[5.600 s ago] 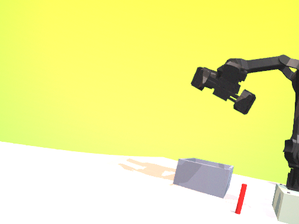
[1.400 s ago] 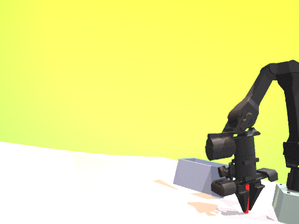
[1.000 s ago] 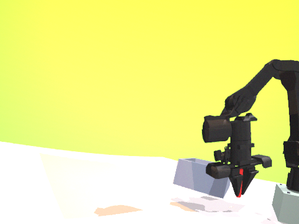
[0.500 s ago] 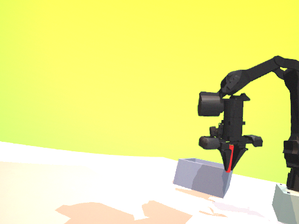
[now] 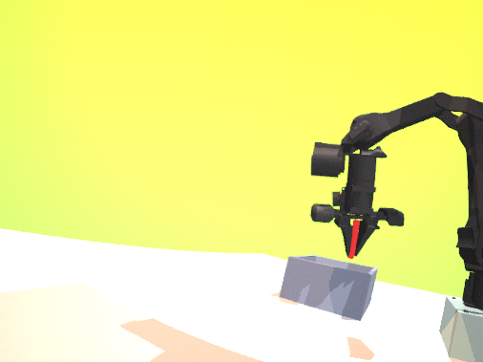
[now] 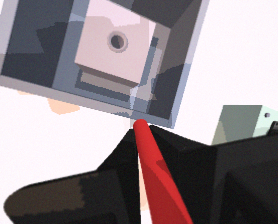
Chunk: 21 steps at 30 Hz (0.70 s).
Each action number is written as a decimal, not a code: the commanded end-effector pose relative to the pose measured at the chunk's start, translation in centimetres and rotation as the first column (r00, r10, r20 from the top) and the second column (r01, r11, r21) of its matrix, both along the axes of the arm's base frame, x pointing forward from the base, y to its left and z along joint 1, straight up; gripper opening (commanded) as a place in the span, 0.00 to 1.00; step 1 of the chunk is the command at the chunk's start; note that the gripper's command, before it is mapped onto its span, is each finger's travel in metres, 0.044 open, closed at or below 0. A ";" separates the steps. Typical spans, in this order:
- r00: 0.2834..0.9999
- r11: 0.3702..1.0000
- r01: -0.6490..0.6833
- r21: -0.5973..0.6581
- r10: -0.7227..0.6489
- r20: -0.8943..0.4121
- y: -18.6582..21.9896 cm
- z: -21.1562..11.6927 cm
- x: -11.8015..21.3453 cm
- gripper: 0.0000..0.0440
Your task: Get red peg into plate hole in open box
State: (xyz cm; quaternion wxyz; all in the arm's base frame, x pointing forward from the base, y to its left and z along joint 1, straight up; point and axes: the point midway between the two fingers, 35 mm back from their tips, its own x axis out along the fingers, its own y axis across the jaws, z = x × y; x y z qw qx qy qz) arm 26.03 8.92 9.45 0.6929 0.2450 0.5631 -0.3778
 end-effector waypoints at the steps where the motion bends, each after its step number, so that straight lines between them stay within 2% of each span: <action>1: 1.000 1.000 0.017 -0.008 -0.017 0.015 -1.0 0.2 1.1 0.00; 11: 0.998 0.999 0.046 -0.008 -0.045 0.035 -5.1 -0.6 4.3 0.00; 21: 1.000 1.000 0.006 0.028 -0.007 0.011 -8.0 -2.4 6.2 0.00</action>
